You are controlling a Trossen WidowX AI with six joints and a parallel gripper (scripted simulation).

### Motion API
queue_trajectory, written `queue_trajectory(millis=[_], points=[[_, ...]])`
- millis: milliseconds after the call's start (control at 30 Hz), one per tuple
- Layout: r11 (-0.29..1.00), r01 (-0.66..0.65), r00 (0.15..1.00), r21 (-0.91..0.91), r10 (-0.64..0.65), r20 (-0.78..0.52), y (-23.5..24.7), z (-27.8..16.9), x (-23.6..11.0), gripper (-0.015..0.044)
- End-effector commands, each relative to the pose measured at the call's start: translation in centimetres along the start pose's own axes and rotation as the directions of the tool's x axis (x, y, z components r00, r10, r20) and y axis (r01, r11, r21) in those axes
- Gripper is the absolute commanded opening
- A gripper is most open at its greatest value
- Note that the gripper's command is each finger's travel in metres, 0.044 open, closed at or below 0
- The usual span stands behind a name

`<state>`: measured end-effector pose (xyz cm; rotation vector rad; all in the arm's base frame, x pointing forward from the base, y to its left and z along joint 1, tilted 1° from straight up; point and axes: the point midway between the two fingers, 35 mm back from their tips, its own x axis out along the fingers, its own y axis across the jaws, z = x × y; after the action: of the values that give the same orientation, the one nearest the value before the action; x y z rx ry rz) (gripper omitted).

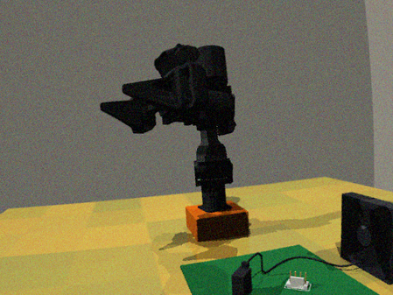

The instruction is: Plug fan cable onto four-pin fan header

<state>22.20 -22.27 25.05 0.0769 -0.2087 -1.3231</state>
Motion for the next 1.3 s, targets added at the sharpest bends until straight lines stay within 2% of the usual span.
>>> queue_trajectory(millis=[0,100,267,367,500,733,900,1267], points=[[1.000,0.000,1.000,0.000,0.000,0.000,0.0,0.0,0.0,0.0426],[0.999,-0.025,0.999,-0.021,0.025,-0.029,0.9,-0.4,0.4,0.0440],[0.969,-0.210,0.943,-0.132,0.165,-0.290,6.7,-3.9,1.9,0.0440],[0.937,-0.310,0.857,-0.159,0.204,-0.473,9.1,-6.3,1.7,0.0440],[0.901,-0.407,0.684,-0.152,0.191,-0.704,11.0,-9.3,0.3,0.0440],[0.891,-0.447,0.486,-0.073,0.174,-0.856,13.0,-10.4,-1.5,0.0440],[0.892,-0.447,0.341,-0.065,0.103,-0.934,12.6,-11.2,-3.4,0.0440],[0.913,-0.400,-0.004,-0.088,-0.097,-0.995,10.6,-10.8,-8.3,0.0440]])
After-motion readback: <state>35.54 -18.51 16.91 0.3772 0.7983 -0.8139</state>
